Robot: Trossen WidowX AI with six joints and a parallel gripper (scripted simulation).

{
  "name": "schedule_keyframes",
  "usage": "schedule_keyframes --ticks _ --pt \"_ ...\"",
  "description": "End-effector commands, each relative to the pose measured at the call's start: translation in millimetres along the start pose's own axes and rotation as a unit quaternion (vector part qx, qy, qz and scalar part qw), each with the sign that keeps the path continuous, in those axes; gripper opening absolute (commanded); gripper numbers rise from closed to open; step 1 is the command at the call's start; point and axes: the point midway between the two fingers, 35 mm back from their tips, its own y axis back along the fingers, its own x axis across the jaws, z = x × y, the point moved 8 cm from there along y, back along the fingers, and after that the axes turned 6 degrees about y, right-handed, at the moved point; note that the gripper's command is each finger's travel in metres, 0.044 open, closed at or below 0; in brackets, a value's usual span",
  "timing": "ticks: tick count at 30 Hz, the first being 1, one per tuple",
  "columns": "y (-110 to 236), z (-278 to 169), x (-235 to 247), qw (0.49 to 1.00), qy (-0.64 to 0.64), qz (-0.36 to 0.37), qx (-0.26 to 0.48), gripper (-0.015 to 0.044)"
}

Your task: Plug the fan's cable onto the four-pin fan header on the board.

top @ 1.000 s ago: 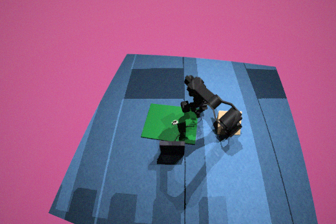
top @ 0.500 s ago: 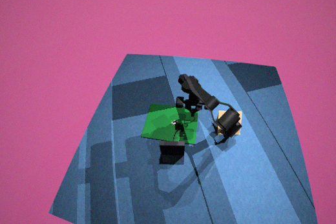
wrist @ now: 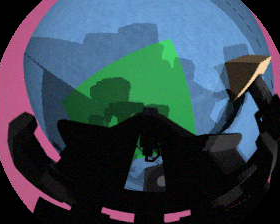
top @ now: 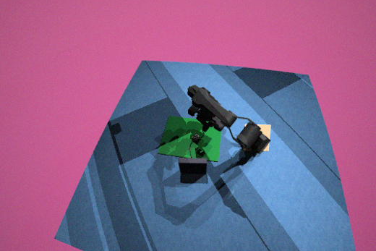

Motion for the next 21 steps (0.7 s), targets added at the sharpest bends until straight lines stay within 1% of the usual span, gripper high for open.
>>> schedule_keyframes --ticks 1,8,15,21 --pt "-2 -8 9 0.998 -0.064 -0.004 0.004 0.0000" --pt "-4 -25 24 0.983 -0.182 -0.005 0.005 0.0000" --pt "-7 -43 37 0.955 -0.295 -0.008 0.007 0.0000" --pt "-8 -45 38 0.952 -0.306 -0.008 0.007 0.0000"
